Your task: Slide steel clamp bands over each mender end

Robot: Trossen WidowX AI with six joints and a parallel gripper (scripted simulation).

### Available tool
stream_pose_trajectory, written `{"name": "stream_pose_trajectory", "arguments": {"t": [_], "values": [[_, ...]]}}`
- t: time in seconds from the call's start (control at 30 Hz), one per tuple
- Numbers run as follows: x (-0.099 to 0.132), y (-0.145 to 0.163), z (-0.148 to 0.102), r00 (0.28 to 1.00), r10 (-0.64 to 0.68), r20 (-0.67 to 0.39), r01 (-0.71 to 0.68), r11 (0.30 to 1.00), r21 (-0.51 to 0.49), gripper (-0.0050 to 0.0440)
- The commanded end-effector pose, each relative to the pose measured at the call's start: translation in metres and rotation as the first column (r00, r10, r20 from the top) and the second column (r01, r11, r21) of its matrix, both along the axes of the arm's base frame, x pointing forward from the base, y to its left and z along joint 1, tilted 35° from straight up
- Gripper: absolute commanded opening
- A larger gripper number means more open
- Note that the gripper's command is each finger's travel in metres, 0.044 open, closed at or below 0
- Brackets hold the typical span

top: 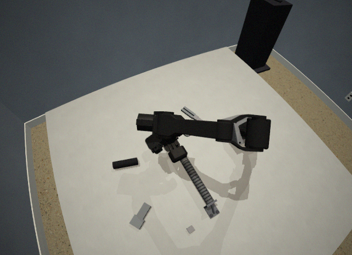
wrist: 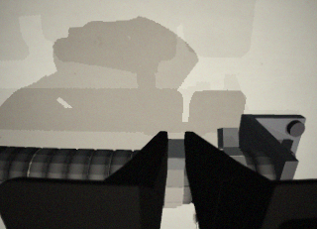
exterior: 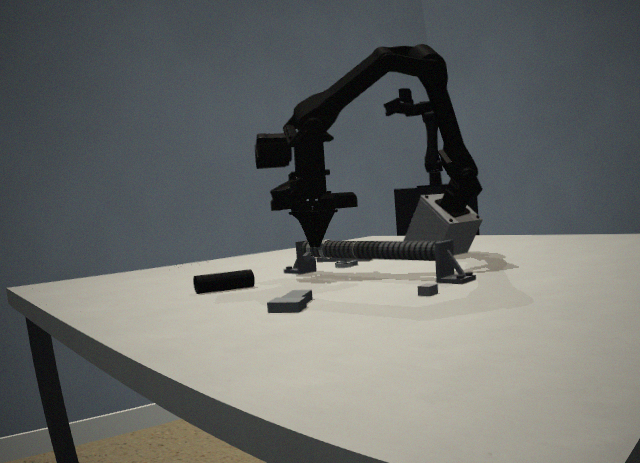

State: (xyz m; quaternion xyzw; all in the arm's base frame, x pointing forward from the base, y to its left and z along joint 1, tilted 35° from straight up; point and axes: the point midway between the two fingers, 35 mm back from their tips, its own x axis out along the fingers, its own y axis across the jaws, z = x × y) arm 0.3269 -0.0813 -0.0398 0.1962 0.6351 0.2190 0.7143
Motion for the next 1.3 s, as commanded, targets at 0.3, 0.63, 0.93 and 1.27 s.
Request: {"name": "stream_pose_trajectory", "arguments": {"t": [0.3,0.63,0.93,1.27], "values": [[-0.001,0.013,0.009,1.000,0.001,0.003,-0.001,1.000,0.004,0.0000],[-0.002,0.021,0.015,1.000,0.001,0.003,-0.001,1.000,0.004,0.0000],[-0.002,0.028,0.020,1.000,0.001,0.003,-0.001,1.000,0.004,0.0000],[-0.003,0.035,0.025,1.000,0.001,0.003,-0.001,1.000,0.004,0.0000]]}}
